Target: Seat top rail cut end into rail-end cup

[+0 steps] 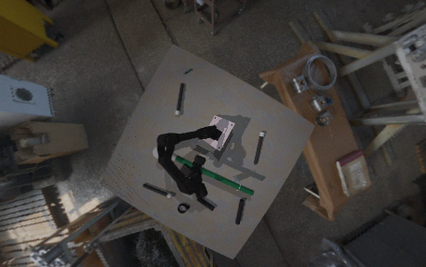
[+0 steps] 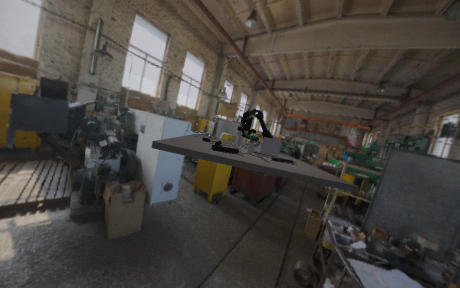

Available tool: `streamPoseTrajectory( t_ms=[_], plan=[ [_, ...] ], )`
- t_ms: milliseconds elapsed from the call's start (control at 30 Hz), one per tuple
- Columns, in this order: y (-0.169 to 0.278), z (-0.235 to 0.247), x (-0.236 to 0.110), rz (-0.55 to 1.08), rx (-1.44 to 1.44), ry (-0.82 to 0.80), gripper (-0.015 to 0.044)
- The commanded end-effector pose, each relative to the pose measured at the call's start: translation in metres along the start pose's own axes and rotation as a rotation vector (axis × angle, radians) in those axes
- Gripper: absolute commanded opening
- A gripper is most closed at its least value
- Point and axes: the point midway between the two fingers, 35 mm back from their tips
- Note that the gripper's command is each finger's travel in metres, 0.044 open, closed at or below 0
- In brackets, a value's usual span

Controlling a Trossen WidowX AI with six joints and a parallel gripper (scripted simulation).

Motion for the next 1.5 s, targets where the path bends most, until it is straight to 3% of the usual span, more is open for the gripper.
streamPoseTrajectory(
  t_ms=[0,1467],
  plan=[
    [-0.0037,0.0006,-0.0014,-0.012,-0.001,-0.004,0.0000],
    [-0.0090,0.0007,-0.0003,-0.010,-0.006,0.010,0.0000]
  ],
)
Point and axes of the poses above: the point midway between the two fingers, 35 mm back from their tips, its own x axis out along the fingers, its own z axis across the jaws, y = z × x, and after that the axes turned 1 degree about -x, right-handed
